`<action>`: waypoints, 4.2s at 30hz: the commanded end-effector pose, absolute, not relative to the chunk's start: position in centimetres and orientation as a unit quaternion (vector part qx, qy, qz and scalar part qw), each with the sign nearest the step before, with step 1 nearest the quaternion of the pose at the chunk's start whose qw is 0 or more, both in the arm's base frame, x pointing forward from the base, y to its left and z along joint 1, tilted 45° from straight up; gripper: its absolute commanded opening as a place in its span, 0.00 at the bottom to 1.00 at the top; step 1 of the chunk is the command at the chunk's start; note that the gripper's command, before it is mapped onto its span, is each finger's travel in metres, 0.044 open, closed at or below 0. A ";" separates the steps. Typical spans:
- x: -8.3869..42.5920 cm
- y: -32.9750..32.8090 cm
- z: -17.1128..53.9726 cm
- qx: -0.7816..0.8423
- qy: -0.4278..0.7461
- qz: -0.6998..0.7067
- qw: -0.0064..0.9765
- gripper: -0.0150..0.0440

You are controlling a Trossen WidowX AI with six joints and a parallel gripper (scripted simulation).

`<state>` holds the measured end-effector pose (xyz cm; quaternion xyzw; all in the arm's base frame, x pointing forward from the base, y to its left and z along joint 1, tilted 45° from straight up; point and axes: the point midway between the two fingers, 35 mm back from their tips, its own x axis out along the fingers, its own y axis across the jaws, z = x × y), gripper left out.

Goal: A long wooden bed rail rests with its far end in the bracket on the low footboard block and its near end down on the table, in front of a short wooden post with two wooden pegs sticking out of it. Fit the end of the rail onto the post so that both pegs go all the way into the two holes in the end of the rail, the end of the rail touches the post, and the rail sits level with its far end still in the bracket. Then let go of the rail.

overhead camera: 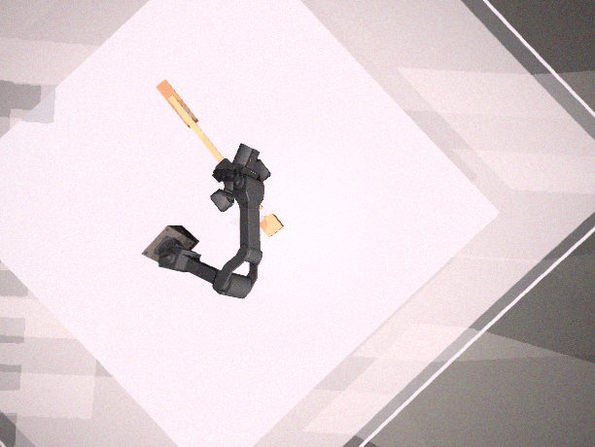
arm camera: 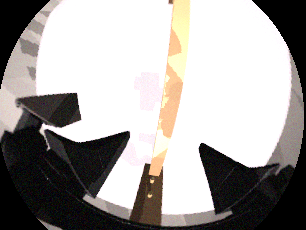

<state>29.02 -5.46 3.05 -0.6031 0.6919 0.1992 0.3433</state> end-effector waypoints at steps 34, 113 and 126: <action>28.4 -9.2 -0.6 -0.605 0.693 0.199 0.338 0.87; 28.8 -7.5 1.2 -0.605 0.693 0.199 0.338 0.25; 28.9 -7.0 1.6 -0.605 0.693 0.199 0.338 0.25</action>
